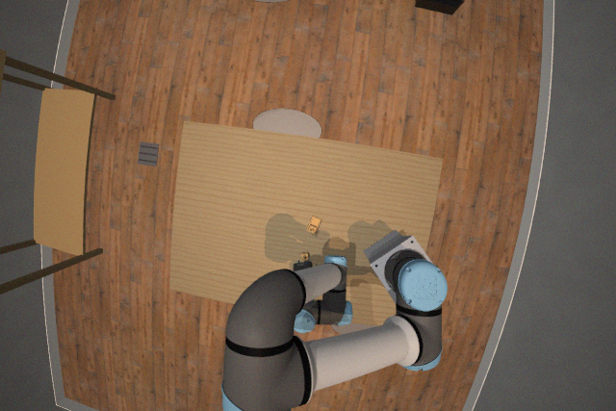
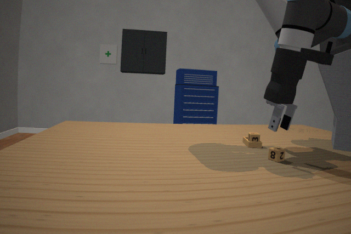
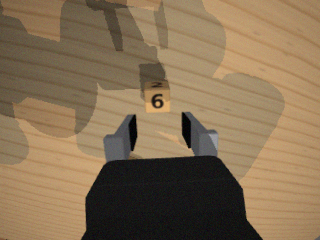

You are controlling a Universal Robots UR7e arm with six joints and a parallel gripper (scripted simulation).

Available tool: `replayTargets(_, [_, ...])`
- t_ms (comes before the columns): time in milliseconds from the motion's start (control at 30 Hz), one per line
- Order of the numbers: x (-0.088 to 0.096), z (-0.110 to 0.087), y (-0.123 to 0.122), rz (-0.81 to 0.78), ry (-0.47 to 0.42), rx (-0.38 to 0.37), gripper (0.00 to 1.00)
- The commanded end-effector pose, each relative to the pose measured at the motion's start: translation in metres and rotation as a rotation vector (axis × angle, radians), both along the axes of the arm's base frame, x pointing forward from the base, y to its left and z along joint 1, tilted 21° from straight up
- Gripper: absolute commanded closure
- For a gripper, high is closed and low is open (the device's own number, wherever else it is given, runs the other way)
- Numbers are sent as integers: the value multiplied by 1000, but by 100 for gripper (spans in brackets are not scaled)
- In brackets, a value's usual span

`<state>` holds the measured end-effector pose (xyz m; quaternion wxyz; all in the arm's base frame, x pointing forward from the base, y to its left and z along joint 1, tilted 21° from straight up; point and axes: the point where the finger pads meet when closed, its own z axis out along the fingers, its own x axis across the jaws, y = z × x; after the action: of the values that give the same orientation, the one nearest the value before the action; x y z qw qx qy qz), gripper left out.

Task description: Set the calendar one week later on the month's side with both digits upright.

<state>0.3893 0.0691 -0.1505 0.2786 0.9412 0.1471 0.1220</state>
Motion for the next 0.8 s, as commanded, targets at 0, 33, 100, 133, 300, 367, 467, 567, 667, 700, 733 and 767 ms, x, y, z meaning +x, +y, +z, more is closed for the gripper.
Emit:
replayTargets(0, [0,-2,0,-10,-13,-49,13])
replayTargets(33, [0,-2,0,-13,-18,-64,13])
replayTargets(100, [0,-3,0,-17,-23,-80,13])
replayTargets(133, [0,-3,0,-17,-23,-80,13])
replayTargets(300, [0,-3,1,-30,-56,-166,13])
replayTargets(367, [0,-3,2,-33,-69,-194,13])
replayTargets(467, [1,-2,3,-35,-85,-223,13])
replayTargets(567, [1,-2,3,-35,-91,-235,13])
replayTargets(667, [1,-2,4,-35,-92,-236,13])
replayTargets(700, [1,-2,4,-35,-92,-236,13])
replayTargets(733, [1,-2,3,-35,-92,-236,13])
replayTargets(767, [0,-2,3,-36,-92,-237,13])
